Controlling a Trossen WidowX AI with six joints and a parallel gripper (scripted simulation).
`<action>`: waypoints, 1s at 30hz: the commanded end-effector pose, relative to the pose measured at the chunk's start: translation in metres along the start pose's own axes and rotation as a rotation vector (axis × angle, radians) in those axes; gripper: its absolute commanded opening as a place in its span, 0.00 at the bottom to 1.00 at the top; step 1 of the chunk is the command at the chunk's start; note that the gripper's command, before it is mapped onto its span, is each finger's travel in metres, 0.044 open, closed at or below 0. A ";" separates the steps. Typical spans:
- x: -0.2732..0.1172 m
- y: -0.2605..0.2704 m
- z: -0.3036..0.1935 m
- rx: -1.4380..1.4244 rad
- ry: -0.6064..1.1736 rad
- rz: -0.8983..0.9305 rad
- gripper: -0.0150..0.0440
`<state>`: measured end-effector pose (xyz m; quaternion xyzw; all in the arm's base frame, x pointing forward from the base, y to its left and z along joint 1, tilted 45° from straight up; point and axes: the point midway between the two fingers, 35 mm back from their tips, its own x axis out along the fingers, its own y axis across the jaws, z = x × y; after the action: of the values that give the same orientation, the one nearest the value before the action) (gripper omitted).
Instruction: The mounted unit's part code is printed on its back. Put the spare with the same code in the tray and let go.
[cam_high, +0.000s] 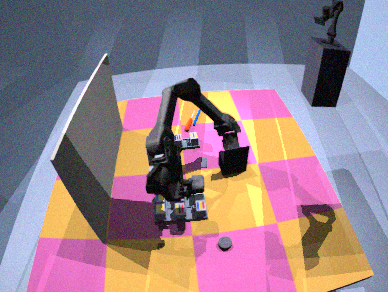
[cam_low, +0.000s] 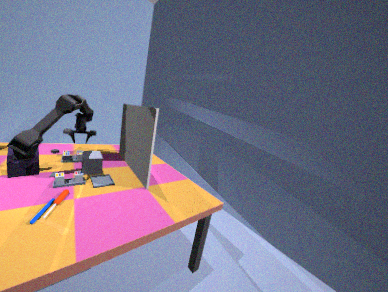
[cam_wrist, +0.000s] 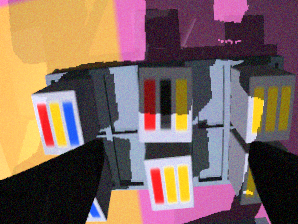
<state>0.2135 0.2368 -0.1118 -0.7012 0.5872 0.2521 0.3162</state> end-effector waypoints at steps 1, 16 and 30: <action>0.012 0.002 0.000 -0.014 0.009 -0.001 0.76; 0.026 0.001 0.001 -0.014 0.008 -0.001 0.76; 0.049 0.000 0.001 -0.014 0.008 -0.002 0.76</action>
<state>0.2228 0.2104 -0.1424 -0.7018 0.5859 0.2527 0.3167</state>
